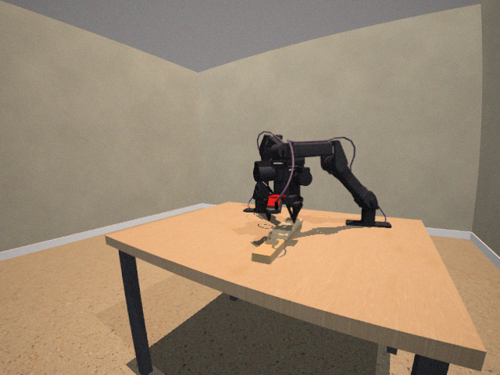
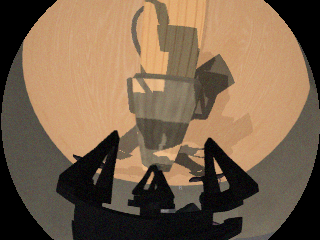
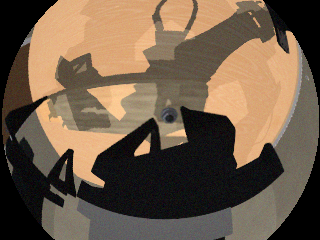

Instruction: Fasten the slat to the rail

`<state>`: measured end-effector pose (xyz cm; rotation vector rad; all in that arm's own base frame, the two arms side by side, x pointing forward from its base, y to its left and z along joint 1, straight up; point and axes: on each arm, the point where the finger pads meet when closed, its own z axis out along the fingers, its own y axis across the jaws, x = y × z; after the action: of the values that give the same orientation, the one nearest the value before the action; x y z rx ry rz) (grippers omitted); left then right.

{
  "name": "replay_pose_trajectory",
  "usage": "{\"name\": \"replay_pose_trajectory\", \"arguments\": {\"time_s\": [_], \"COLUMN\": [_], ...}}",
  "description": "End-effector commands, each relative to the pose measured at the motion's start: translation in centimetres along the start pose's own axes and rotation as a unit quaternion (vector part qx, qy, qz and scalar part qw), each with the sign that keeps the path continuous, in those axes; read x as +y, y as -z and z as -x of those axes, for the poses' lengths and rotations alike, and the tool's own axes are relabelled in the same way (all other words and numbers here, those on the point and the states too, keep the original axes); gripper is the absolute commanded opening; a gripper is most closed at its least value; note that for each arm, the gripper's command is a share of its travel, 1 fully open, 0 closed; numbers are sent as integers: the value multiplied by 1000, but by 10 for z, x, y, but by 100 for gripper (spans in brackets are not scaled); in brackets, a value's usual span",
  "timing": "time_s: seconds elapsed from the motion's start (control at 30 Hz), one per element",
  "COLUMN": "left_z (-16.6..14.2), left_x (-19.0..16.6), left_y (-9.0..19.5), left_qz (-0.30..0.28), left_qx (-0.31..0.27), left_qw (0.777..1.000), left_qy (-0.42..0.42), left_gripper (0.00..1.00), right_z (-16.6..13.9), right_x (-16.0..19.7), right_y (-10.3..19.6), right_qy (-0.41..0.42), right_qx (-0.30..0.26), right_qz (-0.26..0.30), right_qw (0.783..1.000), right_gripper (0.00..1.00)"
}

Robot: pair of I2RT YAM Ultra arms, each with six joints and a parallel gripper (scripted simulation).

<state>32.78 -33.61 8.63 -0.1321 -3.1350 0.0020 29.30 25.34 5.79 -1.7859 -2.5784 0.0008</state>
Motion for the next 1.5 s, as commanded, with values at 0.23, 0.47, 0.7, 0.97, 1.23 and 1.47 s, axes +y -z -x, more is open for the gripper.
{"name": "replay_pose_trajectory", "arguments": {"time_s": [0.23, 0.47, 0.7, 0.97, 1.23, 1.47], "left_z": [2, 2, 3, 4, 4, 4], "left_x": [1, 1, 0, -1, -1, -1], "left_y": [6, 6, 2, 1, -3, -8], "left_qz": [0, 0, -1, -4, -4, -4], "left_qx": [-3, -3, -4, -7, -7, -7], "left_qw": [1000, 1000, 1000, 1000, 1000, 1000], "left_qy": [7, 7, 7, 7, 7, 7], "left_gripper": [100, 100, 100, 100, 100, 100], "right_z": [-1, -1, -1, -1, -1, -1], "right_x": [2, 2, 2, 2, 2, 2], "right_y": [4, 4, 4, 4, 4, 4], "right_qy": [0, 0, 0, 0, 0, 0], "right_qx": [2, 2, 2, 2, 2, 2], "right_qz": [6, 6, 6, 6, 6, 6], "right_qw": [1000, 1000, 1000, 1000, 1000, 1000], "right_gripper": [34, 34, 34, 34, 34, 34]}}
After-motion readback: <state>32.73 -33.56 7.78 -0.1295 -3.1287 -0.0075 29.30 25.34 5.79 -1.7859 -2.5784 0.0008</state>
